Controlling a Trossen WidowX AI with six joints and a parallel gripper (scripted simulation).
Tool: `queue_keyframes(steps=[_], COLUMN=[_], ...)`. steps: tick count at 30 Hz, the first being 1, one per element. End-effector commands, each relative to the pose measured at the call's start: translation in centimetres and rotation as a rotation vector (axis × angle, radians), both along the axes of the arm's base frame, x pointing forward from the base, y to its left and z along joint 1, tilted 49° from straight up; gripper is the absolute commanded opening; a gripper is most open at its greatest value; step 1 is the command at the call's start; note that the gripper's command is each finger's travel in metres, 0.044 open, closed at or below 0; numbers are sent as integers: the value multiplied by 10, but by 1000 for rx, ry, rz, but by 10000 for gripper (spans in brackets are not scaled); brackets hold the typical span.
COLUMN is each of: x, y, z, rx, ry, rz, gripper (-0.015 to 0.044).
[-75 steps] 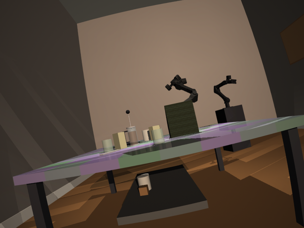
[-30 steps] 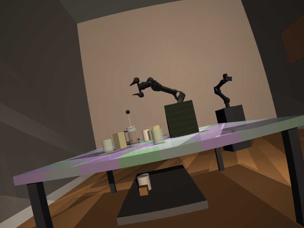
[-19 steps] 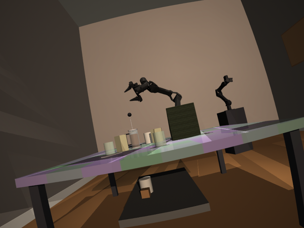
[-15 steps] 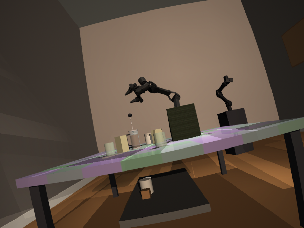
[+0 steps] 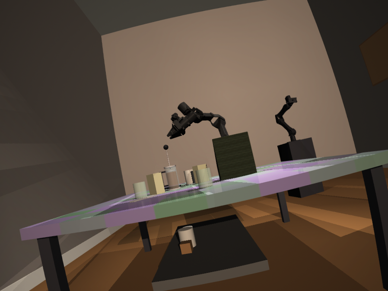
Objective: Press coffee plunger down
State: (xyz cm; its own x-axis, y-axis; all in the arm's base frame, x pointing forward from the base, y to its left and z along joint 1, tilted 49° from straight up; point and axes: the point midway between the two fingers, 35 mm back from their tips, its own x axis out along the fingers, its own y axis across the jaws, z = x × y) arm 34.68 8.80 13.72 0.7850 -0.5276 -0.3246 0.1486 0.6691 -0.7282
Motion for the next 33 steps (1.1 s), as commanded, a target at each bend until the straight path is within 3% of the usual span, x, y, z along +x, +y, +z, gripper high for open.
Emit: queue_keyframes(steps=[1,33], x=[-6,27], y=[-22,-43], z=[-21,-35], rx=[-20,-20], ry=[18,17], rz=[6,8], gripper=[440,440])
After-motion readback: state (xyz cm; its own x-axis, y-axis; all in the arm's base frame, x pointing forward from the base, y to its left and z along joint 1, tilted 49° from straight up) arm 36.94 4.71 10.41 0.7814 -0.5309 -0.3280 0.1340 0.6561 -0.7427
